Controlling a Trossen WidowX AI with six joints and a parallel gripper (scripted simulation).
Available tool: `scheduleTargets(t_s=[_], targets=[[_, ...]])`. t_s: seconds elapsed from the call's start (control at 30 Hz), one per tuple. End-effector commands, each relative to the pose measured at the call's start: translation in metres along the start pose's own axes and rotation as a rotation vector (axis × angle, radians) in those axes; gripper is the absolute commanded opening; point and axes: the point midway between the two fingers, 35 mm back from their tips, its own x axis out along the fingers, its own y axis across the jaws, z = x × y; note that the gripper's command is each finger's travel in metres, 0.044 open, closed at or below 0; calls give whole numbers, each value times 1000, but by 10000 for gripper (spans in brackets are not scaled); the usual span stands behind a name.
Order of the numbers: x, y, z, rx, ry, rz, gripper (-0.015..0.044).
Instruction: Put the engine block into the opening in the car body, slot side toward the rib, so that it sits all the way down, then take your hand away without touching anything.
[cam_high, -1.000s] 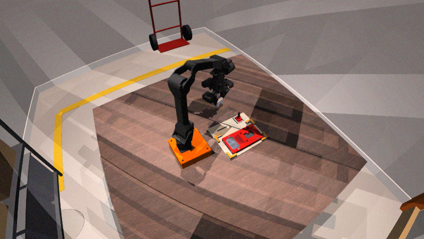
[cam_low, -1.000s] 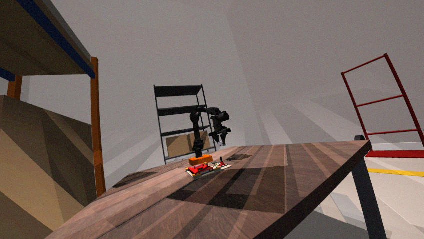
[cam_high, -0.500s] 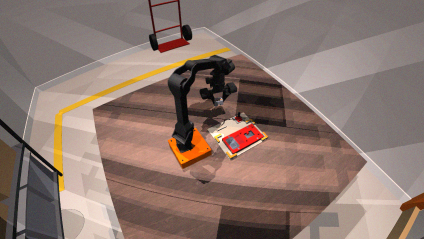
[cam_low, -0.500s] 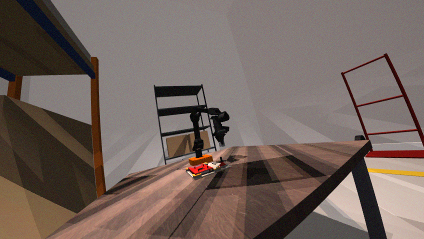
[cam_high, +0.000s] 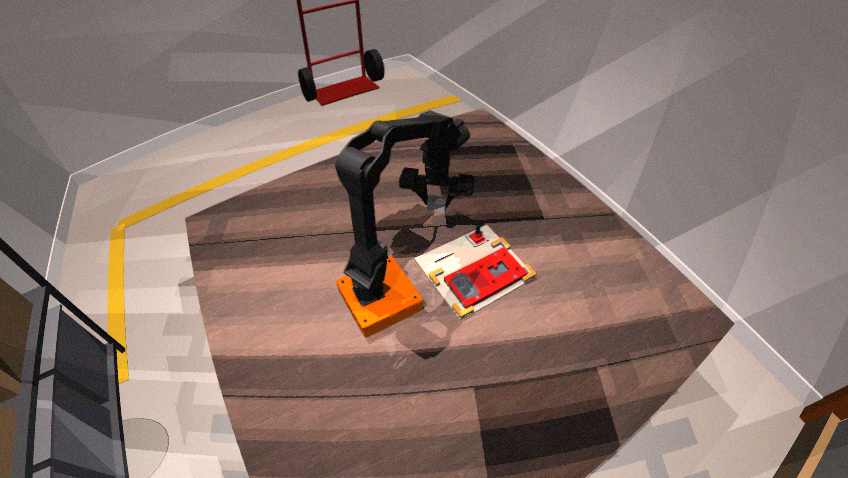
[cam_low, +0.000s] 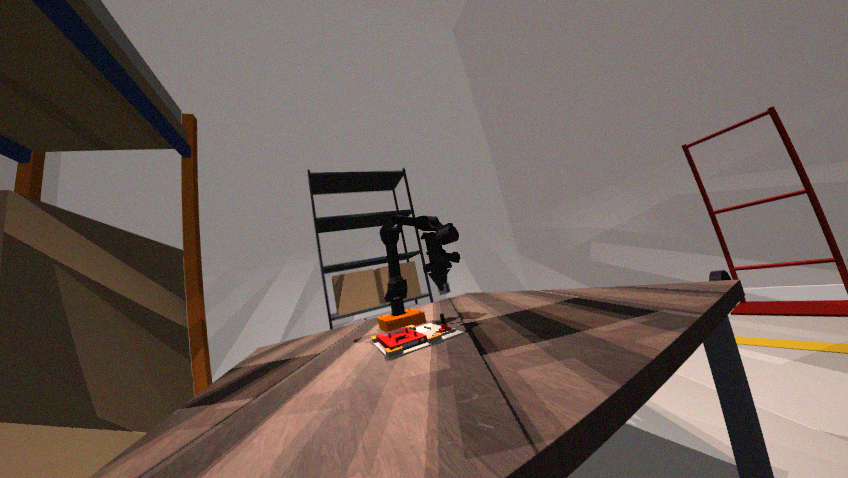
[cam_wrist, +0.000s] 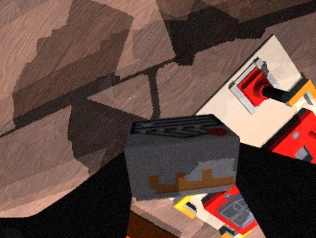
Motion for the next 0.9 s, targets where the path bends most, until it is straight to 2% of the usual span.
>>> scheduleTargets(t_s=[0.0, 0.87], targets=[[1, 0, 0, 153, 0, 4, 0], [5, 0, 0, 1001, 1, 4, 0]])
